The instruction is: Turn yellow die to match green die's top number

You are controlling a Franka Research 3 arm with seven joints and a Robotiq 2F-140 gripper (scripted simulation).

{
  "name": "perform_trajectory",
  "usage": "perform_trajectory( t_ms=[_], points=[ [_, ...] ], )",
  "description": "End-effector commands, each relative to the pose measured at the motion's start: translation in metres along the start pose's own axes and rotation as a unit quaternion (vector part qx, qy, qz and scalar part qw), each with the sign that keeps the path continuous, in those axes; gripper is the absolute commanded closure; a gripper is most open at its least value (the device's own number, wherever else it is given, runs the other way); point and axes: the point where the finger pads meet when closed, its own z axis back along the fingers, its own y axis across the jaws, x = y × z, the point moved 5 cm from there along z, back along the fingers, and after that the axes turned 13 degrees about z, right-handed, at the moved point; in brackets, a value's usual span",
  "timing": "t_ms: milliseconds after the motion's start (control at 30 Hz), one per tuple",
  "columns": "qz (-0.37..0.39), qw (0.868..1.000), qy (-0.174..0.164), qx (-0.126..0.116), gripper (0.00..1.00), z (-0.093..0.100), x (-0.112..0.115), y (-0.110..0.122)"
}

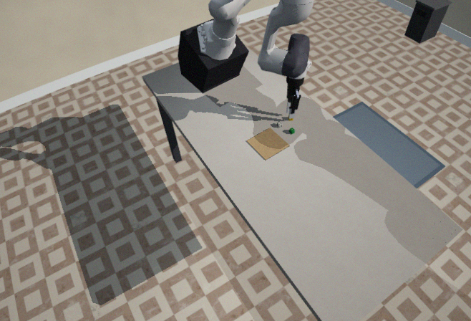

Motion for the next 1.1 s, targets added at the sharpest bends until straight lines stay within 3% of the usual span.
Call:
perform_trajectory(
  t_ms=[0,600,1067],
  points=[
    [-0.004,1.000,0.000,0.000,0.79,-0.001,0.000,0.000],
    [-0.004,1.000,0.000,0.000,0.79,-0.005,0.000,0.000],
    [-0.004,1.000,0.000,0.000,0.79,-0.023,0.000,0.000]
  ],
)
